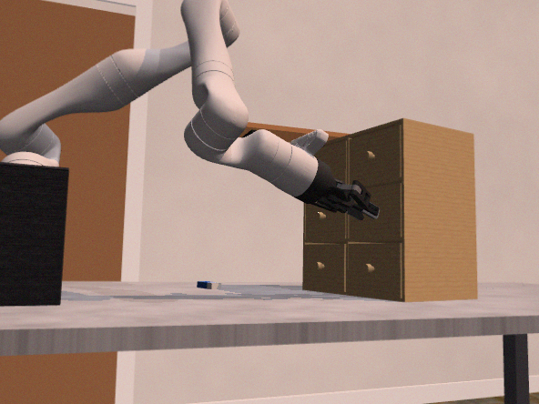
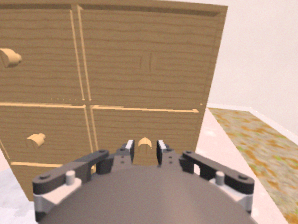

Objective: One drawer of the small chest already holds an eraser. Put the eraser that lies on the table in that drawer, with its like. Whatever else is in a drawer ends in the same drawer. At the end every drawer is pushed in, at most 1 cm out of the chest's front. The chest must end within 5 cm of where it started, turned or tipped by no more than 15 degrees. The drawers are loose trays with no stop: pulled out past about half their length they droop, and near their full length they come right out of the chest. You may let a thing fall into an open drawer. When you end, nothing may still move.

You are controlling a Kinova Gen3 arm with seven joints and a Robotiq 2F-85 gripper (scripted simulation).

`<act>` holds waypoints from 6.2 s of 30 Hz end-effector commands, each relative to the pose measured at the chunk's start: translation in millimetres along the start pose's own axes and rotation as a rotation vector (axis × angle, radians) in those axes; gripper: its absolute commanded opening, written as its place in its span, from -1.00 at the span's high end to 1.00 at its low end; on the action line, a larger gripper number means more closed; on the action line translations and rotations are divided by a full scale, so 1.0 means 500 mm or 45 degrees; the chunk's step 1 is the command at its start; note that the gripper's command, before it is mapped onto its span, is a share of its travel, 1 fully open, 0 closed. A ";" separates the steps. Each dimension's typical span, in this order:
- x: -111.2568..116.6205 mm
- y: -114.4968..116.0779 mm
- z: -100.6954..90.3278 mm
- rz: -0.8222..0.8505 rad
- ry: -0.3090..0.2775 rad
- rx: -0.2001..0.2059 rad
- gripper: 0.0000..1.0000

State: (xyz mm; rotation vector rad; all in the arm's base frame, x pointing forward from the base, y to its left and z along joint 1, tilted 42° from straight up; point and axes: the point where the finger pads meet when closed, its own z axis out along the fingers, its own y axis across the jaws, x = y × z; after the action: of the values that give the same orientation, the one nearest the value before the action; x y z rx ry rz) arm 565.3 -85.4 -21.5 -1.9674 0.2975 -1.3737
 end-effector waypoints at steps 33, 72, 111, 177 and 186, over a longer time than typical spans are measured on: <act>0.004 0.002 0.005 0.008 0.002 -0.006 0.73; -0.016 -0.002 -0.037 0.017 -0.003 -0.007 0.73; -0.044 -0.003 -0.119 0.014 -0.001 -0.005 0.73; -0.047 -0.002 -0.137 0.009 0.001 -0.005 0.34; -0.057 -0.004 -0.152 0.017 -0.002 -0.005 0.34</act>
State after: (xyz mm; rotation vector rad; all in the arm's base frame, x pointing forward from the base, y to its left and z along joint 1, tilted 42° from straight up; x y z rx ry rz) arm 493.2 -98.5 -26.6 -1.9677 0.3155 -1.3600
